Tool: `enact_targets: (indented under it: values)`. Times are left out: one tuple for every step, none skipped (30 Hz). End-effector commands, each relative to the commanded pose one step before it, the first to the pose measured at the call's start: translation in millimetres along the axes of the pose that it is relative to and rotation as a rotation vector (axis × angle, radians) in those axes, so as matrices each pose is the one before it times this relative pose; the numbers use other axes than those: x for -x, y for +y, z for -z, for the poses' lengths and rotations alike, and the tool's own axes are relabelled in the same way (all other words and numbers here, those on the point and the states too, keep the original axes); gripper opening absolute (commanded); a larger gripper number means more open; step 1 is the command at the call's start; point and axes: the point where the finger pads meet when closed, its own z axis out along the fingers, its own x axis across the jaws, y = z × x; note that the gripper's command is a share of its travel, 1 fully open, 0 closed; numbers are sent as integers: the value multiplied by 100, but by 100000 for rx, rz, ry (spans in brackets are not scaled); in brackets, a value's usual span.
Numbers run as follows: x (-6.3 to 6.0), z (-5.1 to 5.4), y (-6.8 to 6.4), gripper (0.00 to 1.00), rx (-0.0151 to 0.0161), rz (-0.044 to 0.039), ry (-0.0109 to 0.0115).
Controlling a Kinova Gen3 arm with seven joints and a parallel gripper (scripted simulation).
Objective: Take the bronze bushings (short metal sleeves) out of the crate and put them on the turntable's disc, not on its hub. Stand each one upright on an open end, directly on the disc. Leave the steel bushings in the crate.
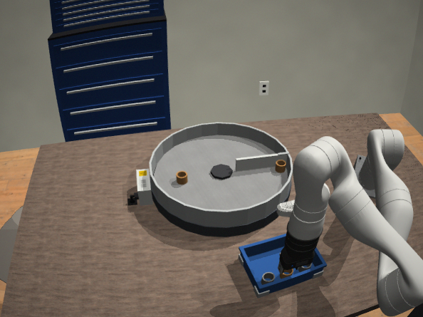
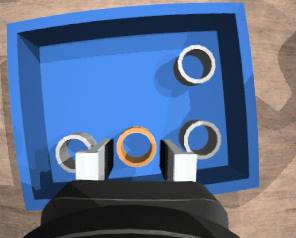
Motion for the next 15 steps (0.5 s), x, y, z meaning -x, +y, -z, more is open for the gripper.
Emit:
enact_targets:
  values:
    - [195, -534, -311, 76, -748, -715, -696]
    - [0, -83, -3, 76, 0, -2, -1]
    - [0, -57, -3, 76, -1, -1, -1]
    - [0, -33, -2, 76, -1, -1, -1]
    - [0, -13, -1, 76, -1, 0, 0]
    - [0, -2, 0, 76, 0, 0, 0]
    - [0, 0, 0, 76, 0, 0, 0]
    - [0, 0, 0, 76, 0, 0, 0]
    - [0, 0, 0, 76, 0, 0, 0]
    - [0, 0, 0, 76, 0, 0, 0]
    - [0, 0, 0, 76, 0, 0, 0]
    - [0, 0, 0, 76, 0, 0, 0]
    - [0, 0, 0, 76, 0, 0, 0]
    - [0, 0, 0, 76, 0, 0, 0]
    - [0, 0, 0, 76, 0, 0, 0]
